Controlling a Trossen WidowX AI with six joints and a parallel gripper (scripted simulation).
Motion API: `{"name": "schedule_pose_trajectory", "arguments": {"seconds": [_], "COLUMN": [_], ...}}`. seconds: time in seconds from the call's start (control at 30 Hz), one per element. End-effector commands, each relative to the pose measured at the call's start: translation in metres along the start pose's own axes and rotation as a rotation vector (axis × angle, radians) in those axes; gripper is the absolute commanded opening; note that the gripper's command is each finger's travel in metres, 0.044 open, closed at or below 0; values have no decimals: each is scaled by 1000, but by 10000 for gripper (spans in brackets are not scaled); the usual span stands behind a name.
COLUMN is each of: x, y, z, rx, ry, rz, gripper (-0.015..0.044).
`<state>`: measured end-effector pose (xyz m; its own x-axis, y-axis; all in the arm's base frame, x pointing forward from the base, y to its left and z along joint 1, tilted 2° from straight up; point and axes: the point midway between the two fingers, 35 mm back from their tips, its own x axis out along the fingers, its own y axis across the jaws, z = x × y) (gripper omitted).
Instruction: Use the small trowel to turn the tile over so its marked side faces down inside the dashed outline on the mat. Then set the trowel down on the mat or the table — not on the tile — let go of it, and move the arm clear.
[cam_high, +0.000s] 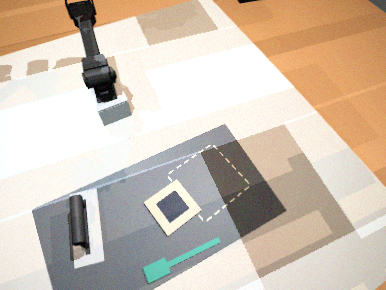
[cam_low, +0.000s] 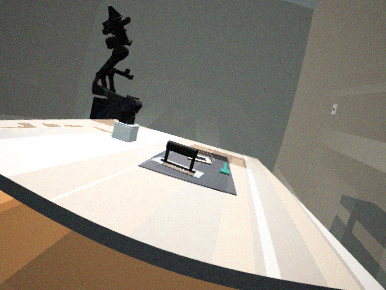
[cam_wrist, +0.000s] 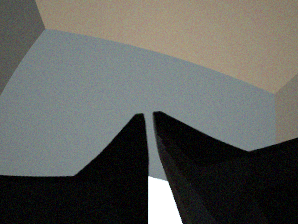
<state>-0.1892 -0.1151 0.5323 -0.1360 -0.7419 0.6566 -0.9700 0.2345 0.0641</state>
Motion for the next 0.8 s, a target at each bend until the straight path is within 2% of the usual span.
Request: {"name": "schedule_pose_trajectory", "arguments": {"seconds": [0.0, 0.37, 0.7, 0.77], "x": [0, 0, 2, 4], "y": [0, 0, -12, -23], "z": [0, 0, -11, -21], "rx": [0, 0, -55, -105], "ry": [0, 0, 29, 55], "rz": [0, 0, -22, -42], "gripper": [0, 0, 258, 270]}}
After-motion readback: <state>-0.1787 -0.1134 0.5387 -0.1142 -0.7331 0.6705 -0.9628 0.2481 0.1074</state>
